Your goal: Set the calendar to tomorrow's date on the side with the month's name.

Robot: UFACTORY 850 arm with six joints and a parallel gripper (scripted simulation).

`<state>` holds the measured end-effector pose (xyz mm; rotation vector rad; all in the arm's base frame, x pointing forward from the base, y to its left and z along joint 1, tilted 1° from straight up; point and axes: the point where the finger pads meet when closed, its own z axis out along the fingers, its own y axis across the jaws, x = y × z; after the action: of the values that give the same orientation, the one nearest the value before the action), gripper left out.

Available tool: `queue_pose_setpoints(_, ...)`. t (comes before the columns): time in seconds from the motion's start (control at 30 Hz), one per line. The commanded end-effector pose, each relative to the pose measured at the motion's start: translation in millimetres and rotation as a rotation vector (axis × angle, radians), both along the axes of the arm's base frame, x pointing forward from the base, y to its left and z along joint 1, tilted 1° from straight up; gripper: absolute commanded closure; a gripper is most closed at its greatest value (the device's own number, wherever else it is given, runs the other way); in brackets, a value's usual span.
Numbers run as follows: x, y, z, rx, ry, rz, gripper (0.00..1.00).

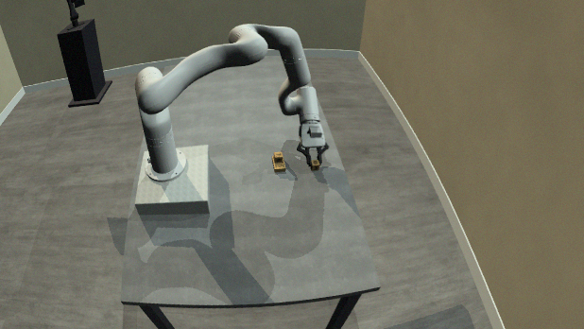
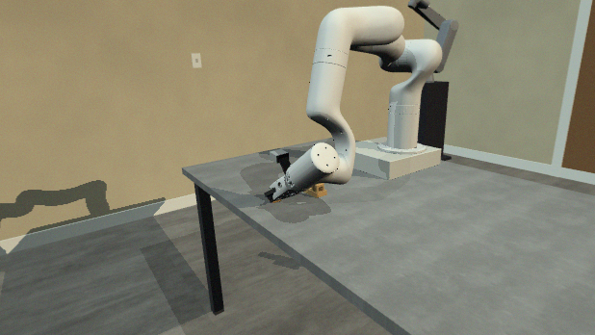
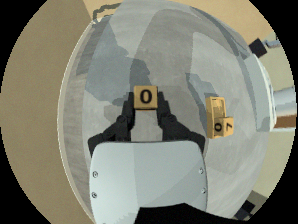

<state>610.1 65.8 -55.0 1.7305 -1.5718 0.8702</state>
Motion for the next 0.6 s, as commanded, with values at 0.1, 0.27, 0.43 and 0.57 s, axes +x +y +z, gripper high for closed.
queue_pose_setpoints(0.1, 1.0, 0.3, 6.8, 0.000, -0.002, 0.000, 0.71)
queue_pose_setpoints(0.27, 1.3, 0.2, 22.5, 0.000, -0.002, 0.000, 0.71)
queue_pose_setpoints(0.43, 1.6, 0.1, 35.2, 0.000, -0.002, 0.000, 0.71)
queue_pose_setpoints(0.57, 2.0, 0.1, 52.0, 0.000, -0.002, 0.000, 0.71)
